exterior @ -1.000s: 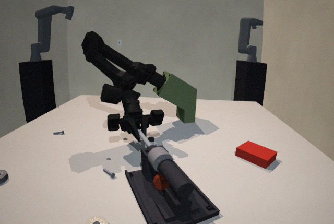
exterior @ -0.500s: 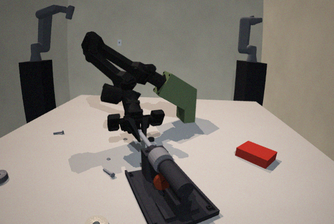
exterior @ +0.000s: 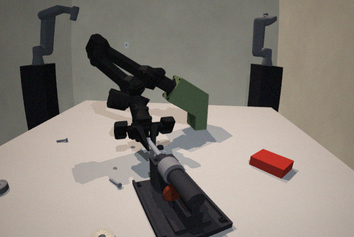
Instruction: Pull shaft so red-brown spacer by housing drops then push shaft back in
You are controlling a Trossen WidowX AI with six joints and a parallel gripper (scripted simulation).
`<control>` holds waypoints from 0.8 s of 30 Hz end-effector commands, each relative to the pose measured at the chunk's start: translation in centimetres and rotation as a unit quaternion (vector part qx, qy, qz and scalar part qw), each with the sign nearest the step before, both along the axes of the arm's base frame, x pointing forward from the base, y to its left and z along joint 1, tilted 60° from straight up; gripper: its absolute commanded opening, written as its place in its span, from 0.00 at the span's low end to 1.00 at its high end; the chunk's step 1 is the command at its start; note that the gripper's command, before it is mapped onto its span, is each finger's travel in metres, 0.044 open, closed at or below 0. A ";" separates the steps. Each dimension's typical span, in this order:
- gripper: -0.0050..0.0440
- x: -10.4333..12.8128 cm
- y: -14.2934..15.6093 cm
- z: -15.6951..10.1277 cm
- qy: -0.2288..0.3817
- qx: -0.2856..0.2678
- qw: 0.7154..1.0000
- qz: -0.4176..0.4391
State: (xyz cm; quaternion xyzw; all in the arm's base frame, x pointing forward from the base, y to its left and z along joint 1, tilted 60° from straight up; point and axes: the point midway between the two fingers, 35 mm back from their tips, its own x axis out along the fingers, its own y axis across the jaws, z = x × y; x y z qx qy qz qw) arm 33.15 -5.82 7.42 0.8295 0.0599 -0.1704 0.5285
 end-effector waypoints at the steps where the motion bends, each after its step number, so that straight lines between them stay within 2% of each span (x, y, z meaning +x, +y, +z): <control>1: 0.10 0.3 0.2 0.0 -0.001 0.001 1.000 0.002; 24: 0.10 0.9 0.5 0.0 -0.001 0.001 1.000 0.002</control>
